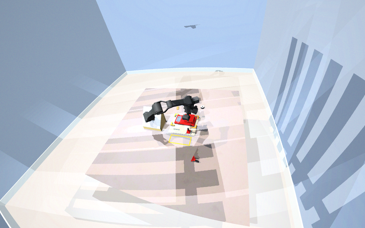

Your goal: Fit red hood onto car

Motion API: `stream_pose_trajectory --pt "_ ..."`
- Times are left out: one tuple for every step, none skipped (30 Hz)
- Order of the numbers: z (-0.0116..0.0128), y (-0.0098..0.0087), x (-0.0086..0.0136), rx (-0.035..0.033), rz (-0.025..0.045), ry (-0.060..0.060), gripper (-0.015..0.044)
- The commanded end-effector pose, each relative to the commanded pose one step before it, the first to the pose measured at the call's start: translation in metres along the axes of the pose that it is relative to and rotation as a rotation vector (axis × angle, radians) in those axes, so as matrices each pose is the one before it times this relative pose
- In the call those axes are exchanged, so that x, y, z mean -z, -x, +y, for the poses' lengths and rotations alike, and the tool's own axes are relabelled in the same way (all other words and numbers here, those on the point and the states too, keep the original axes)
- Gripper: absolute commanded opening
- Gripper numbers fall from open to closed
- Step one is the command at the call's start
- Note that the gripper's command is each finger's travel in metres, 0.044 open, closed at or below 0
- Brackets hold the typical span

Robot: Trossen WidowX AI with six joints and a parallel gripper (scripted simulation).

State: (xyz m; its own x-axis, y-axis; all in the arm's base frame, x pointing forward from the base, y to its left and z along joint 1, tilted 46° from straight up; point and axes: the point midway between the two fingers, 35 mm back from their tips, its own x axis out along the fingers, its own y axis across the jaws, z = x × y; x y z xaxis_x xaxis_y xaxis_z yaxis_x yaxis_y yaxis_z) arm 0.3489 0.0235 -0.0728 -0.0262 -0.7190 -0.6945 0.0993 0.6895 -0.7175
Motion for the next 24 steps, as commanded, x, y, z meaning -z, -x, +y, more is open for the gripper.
stream_pose_trajectory --pt "-0.00069 -0.00306 0.00049 0.00538 0.0011 0.0052 0.0" --pt "0.00001 -0.00047 -0.00001 0.00001 -0.00001 0.0 0.0" --pt "0.00001 -0.00047 -0.00001 0.00001 0.0 0.0 0.0" --pt "0.00001 -0.00047 -0.00001 0.00001 0.0 0.0 0.0" --pt "0.00001 -0.00047 -0.00001 0.00001 0.0 0.0 0.0" --pt "0.00001 -0.00047 -0.00001 0.00001 0.0 0.0 0.0" --pt "0.00001 -0.00047 -0.00001 0.00001 0.0 0.0 0.0" --pt "0.00002 -0.00047 -0.00002 0.00001 0.0 0.0 0.0" --pt "0.00002 -0.00047 -0.00002 0.00001 0.0 0.0 0.0" --pt "0.00002 -0.00047 -0.00002 0.00001 0.0 0.0 0.0" --pt "0.00002 -0.00047 -0.00002 0.00001 0.0 0.0 0.0" --pt "0.00002 -0.00047 -0.00002 0.00001 0.0 0.0 0.0" --pt "0.00002 -0.00047 -0.00002 0.00001 0.0 0.0 0.0" --pt "0.00002 -0.00047 -0.00002 0.00002 0.0 0.0 0.0" --pt "0.00001 -0.00047 -0.00002 0.00002 0.0 0.0 0.0" --pt "0.00001 -0.00047 -0.00001 0.00002 0.0 0.0 0.0" --pt "0.00001 -0.00047 -0.00001 0.00002 0.0 0.0 0.0" --pt "0.00001 -0.00047 -0.00001 0.00002 0.0 0.0 0.0" --pt "0.00001 -0.00047 -0.00001 0.00002 0.0 0.0 0.0" --pt "0.00001 -0.00047 -0.00001 0.00002 0.0 0.0 0.0" --pt "0.00001 -0.00047 -0.00001 0.00002 0.0 0.0 0.0" --pt "0.00001 -0.00047 -0.00001 0.00002 0.0 0.0 0.0" --pt "0.00001 -0.00047 -0.00001 0.00002 0.0 0.0 0.0" --pt "0.00001 -0.00047 -0.00001 0.00002 0.0 0.0 0.0"
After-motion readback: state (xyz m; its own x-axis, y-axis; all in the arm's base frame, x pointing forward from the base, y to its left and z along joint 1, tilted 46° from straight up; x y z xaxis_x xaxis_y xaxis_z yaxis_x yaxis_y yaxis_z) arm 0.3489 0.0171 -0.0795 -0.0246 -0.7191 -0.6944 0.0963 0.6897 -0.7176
